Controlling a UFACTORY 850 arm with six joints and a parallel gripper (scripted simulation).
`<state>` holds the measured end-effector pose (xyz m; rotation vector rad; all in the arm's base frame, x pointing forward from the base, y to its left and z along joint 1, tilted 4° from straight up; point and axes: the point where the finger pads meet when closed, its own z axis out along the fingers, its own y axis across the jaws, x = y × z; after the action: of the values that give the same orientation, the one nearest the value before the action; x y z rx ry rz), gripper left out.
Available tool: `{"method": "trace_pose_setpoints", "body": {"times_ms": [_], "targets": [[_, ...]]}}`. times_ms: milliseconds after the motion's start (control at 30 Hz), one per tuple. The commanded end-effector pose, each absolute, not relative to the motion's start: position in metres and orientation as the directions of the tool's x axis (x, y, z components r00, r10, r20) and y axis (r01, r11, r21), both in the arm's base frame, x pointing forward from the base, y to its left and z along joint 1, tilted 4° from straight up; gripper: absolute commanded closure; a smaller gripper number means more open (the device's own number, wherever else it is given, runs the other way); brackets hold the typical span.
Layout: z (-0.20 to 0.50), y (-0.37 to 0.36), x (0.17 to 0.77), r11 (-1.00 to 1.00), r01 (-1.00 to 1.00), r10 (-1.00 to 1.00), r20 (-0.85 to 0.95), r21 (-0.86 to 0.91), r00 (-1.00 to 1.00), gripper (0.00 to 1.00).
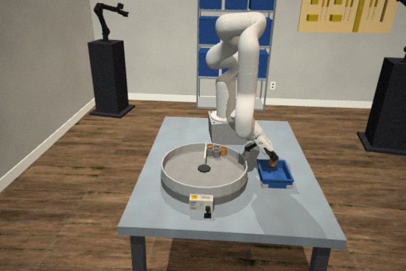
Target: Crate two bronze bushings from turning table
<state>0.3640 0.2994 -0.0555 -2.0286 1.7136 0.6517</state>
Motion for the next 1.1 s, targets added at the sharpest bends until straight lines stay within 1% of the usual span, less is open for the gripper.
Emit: {"method": "trace_pose_setpoints", "body": {"times_ms": [0, 500, 1067], "targets": [[-0.062, 0.299, 0.364, -0.17, -0.985, -0.796, -0.588, -0.009, 0.143, 1.0], [-0.086, 0.297, 0.364, -0.17, -0.985, -0.796, -0.588, -0.009, 0.143, 1.0], [-0.091, 0.297, 0.365, -0.17, -0.985, -0.796, -0.588, -0.009, 0.143, 1.0]]}}
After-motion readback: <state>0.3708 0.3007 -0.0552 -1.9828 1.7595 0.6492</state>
